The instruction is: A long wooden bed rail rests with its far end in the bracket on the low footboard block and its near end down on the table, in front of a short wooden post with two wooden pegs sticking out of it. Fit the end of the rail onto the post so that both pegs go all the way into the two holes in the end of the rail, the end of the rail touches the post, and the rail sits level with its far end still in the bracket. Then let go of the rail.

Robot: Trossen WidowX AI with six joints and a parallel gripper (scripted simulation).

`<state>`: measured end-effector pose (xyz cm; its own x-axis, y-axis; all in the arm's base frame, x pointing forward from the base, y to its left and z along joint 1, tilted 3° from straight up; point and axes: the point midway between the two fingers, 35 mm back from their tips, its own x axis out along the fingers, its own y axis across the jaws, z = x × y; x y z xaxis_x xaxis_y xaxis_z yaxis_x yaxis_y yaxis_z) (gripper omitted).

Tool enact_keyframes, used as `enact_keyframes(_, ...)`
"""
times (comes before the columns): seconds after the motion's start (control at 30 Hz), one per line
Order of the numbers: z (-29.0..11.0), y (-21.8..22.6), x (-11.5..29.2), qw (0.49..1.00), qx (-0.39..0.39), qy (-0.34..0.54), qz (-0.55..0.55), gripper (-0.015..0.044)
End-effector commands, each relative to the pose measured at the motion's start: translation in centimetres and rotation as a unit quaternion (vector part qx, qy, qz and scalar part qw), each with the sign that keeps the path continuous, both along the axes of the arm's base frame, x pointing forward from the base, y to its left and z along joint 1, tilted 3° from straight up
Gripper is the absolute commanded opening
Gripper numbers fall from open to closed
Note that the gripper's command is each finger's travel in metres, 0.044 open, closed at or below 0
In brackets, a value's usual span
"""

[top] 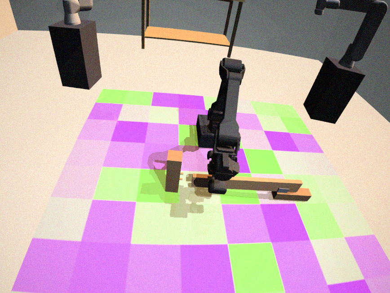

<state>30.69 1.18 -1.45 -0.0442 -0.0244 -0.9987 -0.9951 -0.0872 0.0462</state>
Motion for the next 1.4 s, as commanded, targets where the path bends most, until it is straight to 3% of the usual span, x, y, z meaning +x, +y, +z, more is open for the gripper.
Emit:
enact_keyframes(0.0, 0.6, 0.1, 0.4, 1.0, 0.003, -0.008, 0.001, 0.0)
enact_keyframes(1.37, 1.2, 0.1, 0.4, 1.0, 0.003, -0.008, 0.001, 0.0)
